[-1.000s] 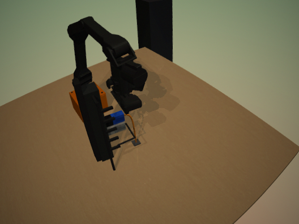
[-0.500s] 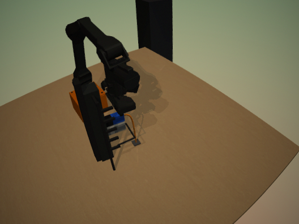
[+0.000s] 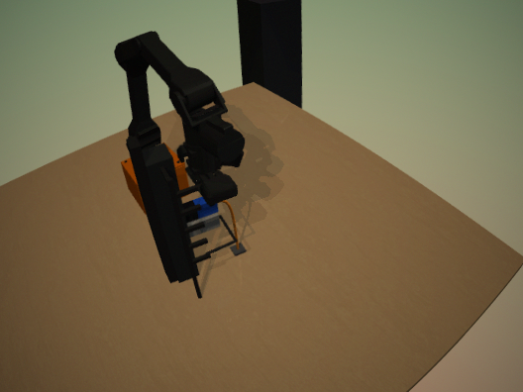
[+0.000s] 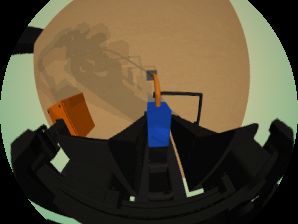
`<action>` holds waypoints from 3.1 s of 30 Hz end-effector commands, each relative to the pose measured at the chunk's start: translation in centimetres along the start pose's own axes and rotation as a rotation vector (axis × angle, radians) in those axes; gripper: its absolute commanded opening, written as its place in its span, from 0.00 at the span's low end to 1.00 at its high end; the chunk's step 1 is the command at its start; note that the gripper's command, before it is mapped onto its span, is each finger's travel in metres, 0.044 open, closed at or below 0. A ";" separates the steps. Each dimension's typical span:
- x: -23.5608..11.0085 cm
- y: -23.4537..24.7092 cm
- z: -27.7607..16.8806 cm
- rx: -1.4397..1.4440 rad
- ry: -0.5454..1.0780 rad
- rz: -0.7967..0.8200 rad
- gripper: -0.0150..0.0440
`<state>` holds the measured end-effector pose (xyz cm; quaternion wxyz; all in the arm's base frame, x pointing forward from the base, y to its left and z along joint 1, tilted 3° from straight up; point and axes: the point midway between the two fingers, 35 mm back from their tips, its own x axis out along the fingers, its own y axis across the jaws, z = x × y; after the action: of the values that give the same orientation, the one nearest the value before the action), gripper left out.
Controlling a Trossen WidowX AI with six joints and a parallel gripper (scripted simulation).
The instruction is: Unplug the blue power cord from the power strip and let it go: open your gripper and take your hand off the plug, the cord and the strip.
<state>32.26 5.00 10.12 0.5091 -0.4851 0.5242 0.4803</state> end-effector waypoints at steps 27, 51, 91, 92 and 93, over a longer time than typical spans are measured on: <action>-0.1 -0.2 2.6 0.000 -0.003 -0.002 0.25; -0.2 0.2 4.9 -0.004 -0.005 0.002 0.39; -1.5 0.2 10.4 -0.005 -0.010 0.002 1.00; -1.5 0.2 10.4 -0.005 -0.010 0.002 1.00; -1.5 0.2 10.4 -0.005 -0.010 0.002 1.00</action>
<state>32.88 15.36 11.40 0.5091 -0.4862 0.5193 0.4846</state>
